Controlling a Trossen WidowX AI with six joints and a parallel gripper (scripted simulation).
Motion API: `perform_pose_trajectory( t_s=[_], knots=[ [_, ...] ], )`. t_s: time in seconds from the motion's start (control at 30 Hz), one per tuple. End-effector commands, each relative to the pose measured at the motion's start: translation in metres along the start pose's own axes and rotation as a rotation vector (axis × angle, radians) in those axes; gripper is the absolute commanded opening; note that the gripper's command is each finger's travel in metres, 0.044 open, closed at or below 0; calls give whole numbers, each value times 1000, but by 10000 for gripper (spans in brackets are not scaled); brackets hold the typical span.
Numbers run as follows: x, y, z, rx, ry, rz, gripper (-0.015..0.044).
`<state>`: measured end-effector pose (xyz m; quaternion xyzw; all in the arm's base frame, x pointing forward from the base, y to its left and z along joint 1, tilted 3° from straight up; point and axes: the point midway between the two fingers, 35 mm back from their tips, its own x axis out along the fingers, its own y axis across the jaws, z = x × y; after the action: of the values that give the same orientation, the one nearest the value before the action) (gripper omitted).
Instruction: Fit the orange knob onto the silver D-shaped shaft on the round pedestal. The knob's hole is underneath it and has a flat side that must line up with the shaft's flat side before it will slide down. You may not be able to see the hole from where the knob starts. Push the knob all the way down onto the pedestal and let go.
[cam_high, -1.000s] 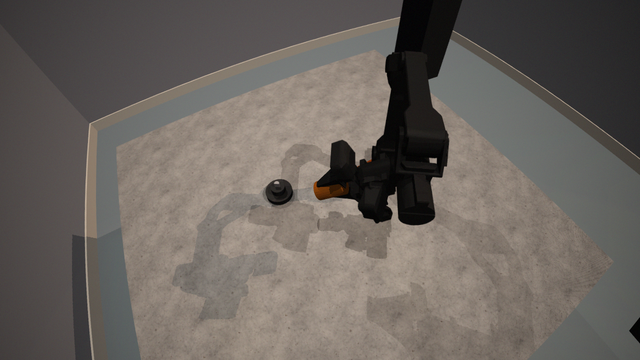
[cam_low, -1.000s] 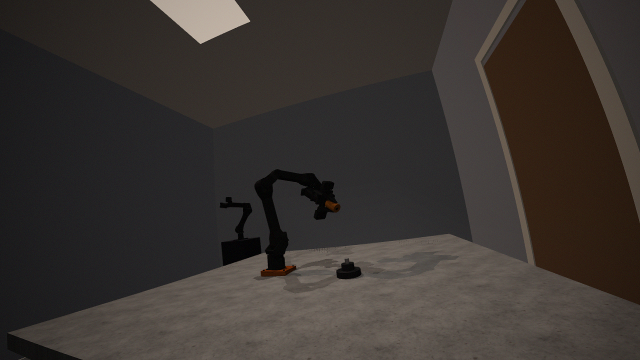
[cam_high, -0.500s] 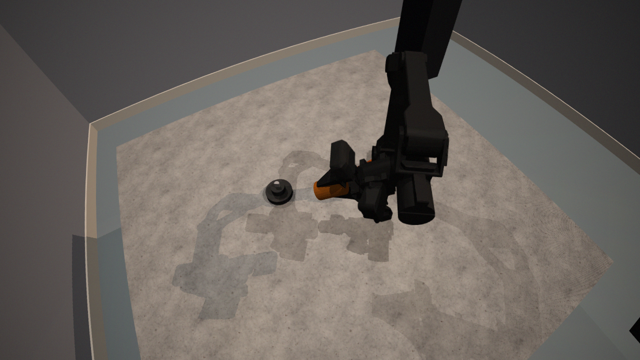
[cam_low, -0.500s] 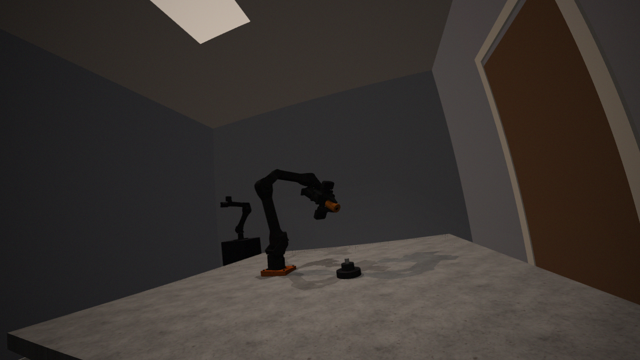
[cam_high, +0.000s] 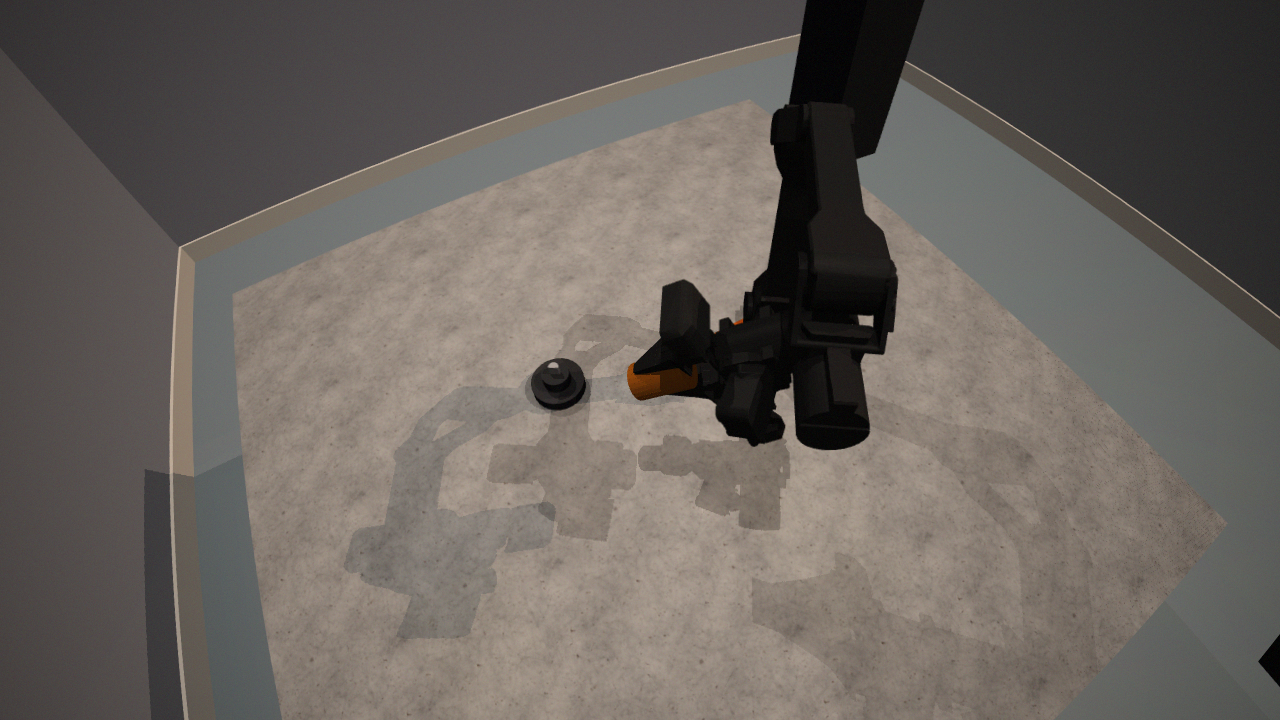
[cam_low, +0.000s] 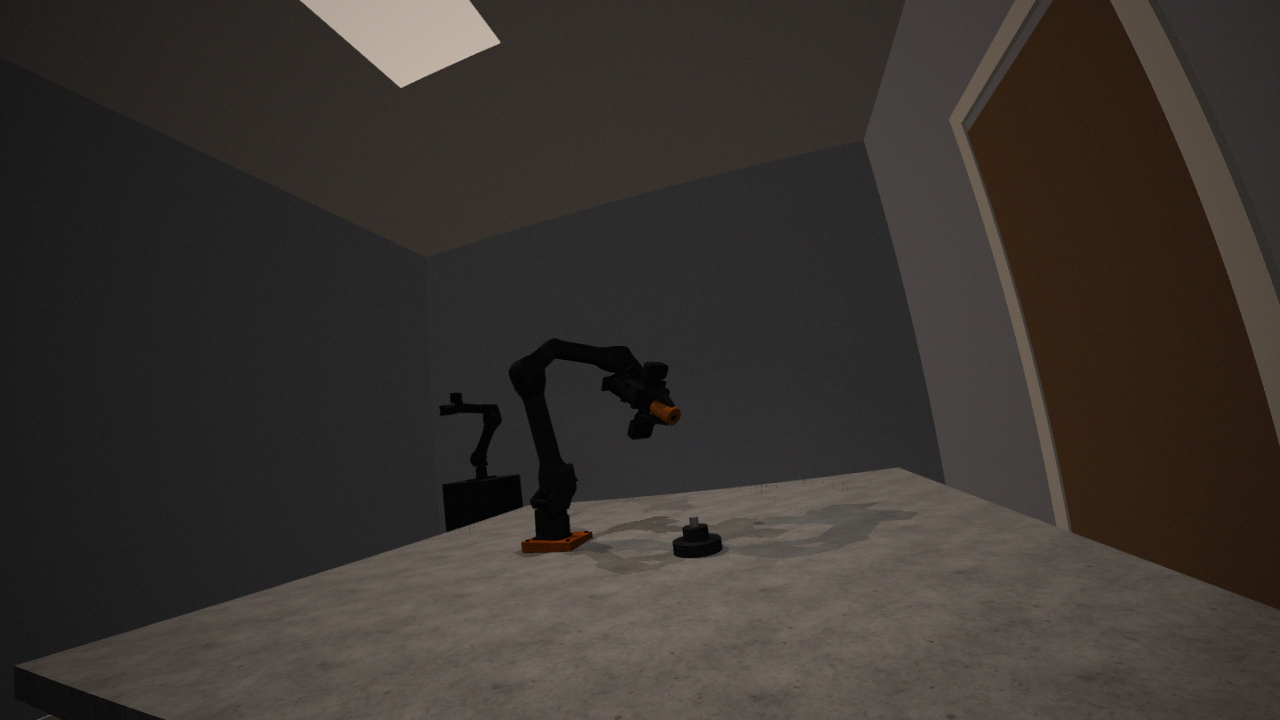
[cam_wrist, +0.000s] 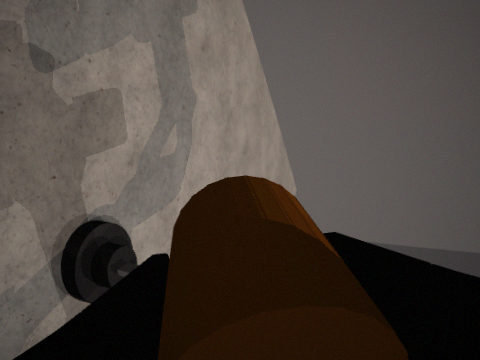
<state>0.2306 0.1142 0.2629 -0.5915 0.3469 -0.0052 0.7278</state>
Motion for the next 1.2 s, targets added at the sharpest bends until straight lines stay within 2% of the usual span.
perform_pose_trajectory(
  t_s=[0.0,0.2,1.17],
  knots=[
    [2,1,0,2,-3,-7,0],
    [9,9,0,5,-3,99,0],
    [57,48,1,0,-6,842,0]
  ],
)
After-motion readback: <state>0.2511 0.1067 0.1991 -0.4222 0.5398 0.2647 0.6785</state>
